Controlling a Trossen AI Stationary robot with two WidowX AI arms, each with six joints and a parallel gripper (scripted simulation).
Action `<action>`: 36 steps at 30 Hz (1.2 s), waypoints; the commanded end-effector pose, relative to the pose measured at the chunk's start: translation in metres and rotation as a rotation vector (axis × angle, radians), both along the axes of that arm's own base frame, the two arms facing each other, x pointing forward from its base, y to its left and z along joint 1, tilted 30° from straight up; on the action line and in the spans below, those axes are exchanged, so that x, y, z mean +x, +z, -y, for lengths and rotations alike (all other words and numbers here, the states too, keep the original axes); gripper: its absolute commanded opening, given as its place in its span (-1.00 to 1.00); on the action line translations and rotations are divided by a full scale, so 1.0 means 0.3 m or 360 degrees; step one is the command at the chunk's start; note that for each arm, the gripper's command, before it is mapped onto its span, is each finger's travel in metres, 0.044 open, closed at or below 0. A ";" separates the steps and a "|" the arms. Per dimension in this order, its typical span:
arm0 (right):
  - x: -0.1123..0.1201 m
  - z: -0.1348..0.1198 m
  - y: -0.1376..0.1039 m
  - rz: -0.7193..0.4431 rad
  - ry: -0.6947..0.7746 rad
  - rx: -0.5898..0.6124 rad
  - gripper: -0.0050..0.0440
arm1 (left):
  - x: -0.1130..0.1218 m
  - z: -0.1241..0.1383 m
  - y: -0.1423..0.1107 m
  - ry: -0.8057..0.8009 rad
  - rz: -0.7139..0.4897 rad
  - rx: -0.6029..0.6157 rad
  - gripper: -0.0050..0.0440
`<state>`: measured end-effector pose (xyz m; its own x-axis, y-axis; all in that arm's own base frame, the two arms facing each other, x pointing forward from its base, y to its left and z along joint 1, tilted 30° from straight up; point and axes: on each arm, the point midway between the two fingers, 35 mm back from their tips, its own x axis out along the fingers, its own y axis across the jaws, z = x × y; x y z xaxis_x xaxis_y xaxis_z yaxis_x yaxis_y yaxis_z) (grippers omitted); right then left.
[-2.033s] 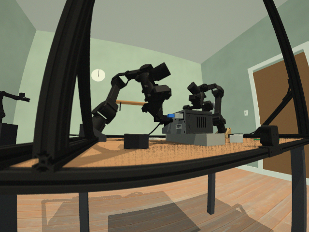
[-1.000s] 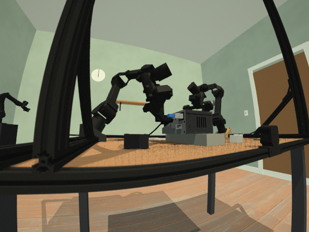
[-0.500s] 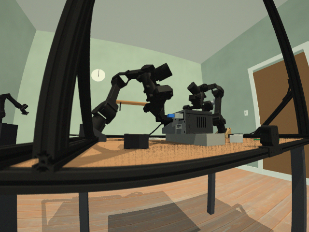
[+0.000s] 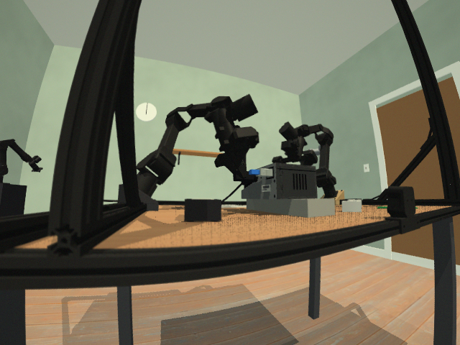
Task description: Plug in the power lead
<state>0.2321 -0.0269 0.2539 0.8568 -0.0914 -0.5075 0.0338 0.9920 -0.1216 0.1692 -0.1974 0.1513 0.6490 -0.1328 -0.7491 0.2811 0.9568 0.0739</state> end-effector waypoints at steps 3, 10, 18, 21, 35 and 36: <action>0.000 0.001 -0.001 -0.0004 0.0002 -0.0005 0.84 | 0.006 0.007 0.005 -0.0007 -0.0005 -0.0006 -0.80; 0.000 0.001 -0.001 -0.0004 0.0002 -0.0005 0.84 | 0.011 0.008 0.007 -0.0007 -0.0006 -0.0007 -0.80; 0.000 0.001 -0.001 -0.0004 0.0002 -0.0005 0.84 | 0.018 0.011 0.011 -0.0008 -0.0006 -0.0008 -0.80; 0.000 0.001 -0.001 -0.0004 0.0002 -0.0005 0.84 | 0.021 0.012 0.012 -0.0008 -0.0006 -0.0008 -0.80; 0.000 0.001 -0.001 -0.0004 0.0002 -0.0005 0.84 | 0.033 0.015 0.018 -0.0009 -0.0006 -0.0009 -0.80; 0.000 0.001 -0.001 -0.0004 0.0002 -0.0005 0.84 | 0.034 0.016 0.019 -0.0010 -0.0006 -0.0009 -0.80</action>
<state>0.2321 -0.0269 0.2539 0.8567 -0.0914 -0.5076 0.0338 0.9920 -0.1216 0.1783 -0.2004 0.1559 0.6481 -0.1356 -0.7494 0.2828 0.9565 0.0716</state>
